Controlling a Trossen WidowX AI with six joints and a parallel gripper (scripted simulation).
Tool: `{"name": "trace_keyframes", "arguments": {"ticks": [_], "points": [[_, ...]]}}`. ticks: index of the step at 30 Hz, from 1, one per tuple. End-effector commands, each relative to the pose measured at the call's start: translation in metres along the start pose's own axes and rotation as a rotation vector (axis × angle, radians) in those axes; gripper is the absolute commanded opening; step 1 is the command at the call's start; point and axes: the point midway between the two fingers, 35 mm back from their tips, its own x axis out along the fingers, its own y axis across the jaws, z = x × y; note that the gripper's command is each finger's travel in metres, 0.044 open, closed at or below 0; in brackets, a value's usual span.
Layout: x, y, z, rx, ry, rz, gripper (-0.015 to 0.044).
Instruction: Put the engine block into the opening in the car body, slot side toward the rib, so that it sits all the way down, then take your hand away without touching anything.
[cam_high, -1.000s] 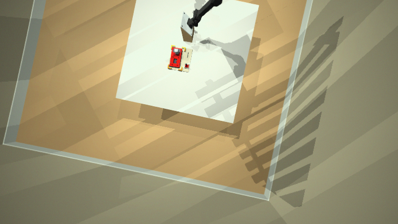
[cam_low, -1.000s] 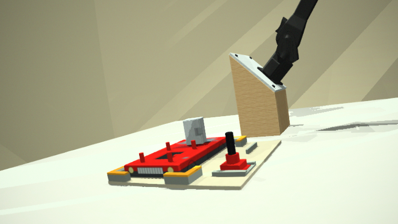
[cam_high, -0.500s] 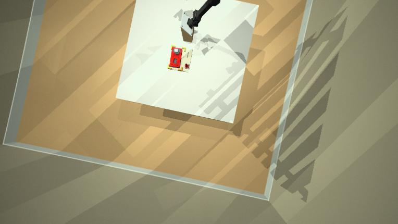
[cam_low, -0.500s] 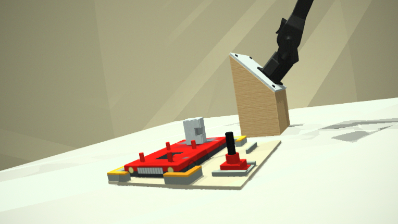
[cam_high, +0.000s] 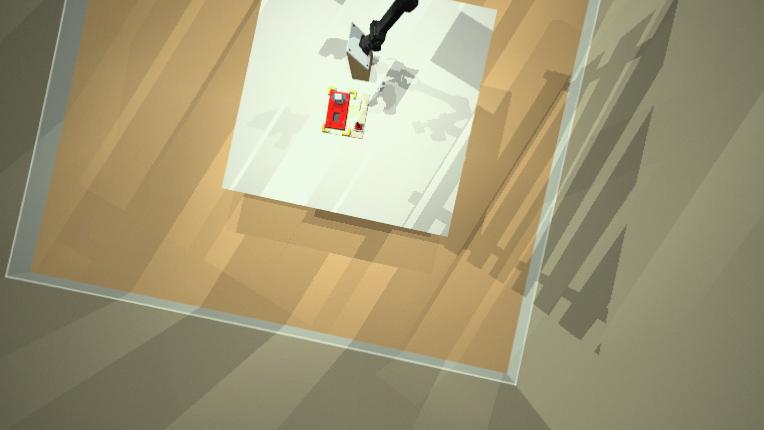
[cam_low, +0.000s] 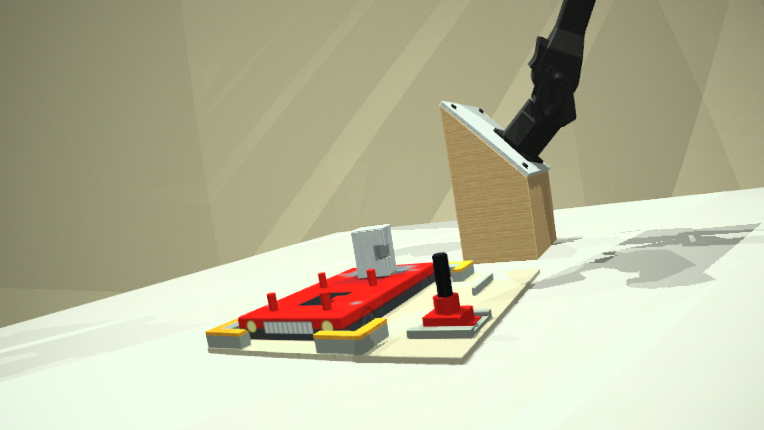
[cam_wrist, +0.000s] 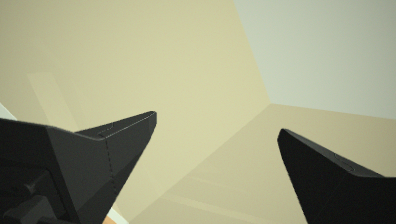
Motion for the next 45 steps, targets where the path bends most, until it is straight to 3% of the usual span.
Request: {"name": "trace_keyframes", "arguments": {"ticks": [1,21,45], "points": [[0.001,0.049,-0.001,-0.068,-0.003,0.143,0.0440],[-0.058,0.236,-0.015,-0.299,-0.037,0.785,0.0440],[-0.219,0.377,-0.075,-0.479,0.055,1.580,0.0440]]}}
